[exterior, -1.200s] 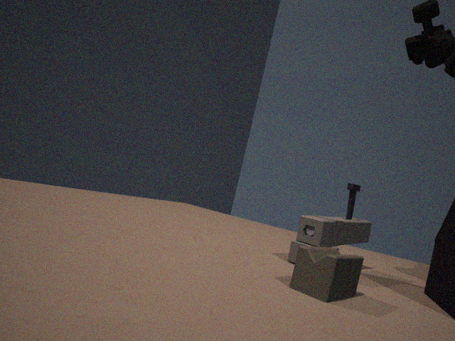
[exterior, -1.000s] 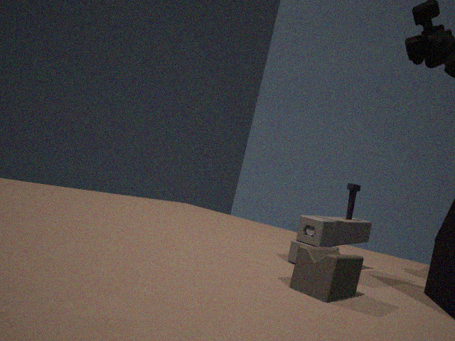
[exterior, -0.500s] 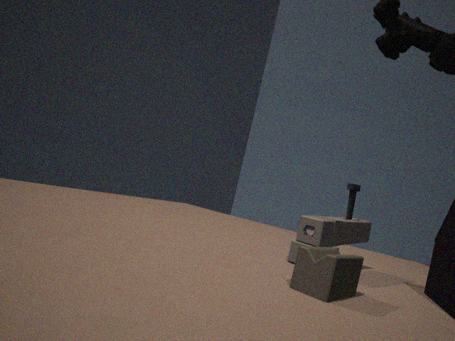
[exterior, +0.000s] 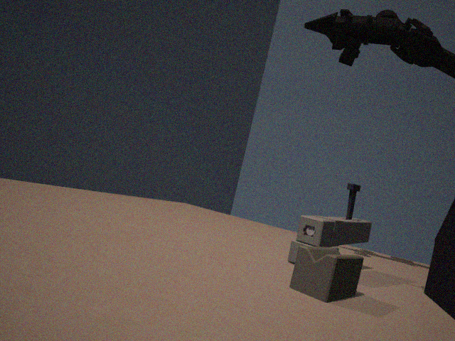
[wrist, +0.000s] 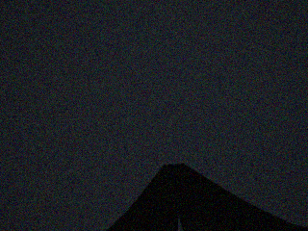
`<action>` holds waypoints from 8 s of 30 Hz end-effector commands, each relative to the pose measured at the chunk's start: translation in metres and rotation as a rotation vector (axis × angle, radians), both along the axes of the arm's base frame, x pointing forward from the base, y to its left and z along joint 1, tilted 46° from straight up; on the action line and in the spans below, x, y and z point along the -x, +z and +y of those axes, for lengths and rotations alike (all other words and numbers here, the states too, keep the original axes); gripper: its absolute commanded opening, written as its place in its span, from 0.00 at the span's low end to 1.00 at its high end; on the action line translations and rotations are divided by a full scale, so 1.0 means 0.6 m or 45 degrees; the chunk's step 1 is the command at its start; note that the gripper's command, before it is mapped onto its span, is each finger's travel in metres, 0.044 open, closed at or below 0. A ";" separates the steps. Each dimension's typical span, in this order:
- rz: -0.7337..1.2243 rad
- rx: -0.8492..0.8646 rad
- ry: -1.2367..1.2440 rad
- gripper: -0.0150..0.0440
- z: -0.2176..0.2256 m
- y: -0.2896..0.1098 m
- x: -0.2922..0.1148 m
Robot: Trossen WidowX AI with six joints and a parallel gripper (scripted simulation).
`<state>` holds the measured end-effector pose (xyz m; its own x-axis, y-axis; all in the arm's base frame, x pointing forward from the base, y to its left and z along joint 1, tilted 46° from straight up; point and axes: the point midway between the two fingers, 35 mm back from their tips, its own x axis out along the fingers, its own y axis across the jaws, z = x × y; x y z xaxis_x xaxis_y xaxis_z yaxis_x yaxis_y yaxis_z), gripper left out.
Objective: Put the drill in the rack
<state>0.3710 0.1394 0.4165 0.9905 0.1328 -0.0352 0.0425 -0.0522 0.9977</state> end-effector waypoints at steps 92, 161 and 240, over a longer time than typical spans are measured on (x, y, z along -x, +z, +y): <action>1.935 2.192 0.464 0.25 -0.273 -0.551 0.183; 1.651 3.008 1.900 1.00 -0.173 -0.689 0.099; 1.324 3.225 2.606 0.47 -0.239 -0.826 0.082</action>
